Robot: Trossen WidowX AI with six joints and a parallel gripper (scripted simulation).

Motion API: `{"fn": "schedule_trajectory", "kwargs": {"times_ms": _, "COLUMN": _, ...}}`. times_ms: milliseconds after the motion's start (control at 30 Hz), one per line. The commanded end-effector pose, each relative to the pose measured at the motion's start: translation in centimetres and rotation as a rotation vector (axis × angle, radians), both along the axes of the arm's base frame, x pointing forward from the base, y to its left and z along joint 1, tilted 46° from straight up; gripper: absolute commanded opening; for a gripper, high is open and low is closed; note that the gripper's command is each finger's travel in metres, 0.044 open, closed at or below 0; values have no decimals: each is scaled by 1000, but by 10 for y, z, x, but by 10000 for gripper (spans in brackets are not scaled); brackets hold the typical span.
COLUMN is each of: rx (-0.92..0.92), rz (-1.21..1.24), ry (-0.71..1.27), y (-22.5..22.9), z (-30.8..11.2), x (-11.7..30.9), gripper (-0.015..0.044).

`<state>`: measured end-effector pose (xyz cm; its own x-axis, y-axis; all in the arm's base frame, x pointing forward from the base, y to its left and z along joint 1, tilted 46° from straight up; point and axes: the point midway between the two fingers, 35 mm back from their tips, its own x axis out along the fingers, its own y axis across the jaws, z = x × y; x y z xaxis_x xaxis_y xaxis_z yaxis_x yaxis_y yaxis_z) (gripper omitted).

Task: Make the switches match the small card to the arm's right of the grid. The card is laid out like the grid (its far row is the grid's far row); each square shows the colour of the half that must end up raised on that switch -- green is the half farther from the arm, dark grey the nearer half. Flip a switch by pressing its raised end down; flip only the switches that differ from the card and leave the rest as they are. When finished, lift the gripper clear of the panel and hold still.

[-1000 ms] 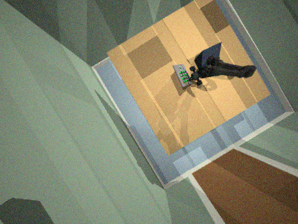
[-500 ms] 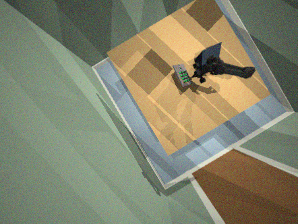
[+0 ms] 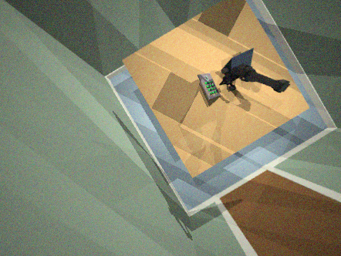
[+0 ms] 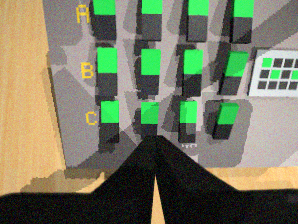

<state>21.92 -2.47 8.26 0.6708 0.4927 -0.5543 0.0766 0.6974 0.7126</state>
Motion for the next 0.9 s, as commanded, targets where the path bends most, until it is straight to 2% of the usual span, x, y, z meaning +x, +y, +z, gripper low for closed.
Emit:
{"fn": "schedule_trajectory", "kwargs": {"times_ms": 0, "rx": 8, "rz": 18, "ry": 19, "y": 12, "z": -13, "x": 11, "gripper": 0}}
{"fn": "schedule_trajectory", "kwargs": {"times_ms": 867, "rx": 11, "rz": 20, "ry": 18, "y": 27, "z": -29, "x": 31, "gripper": 0}}
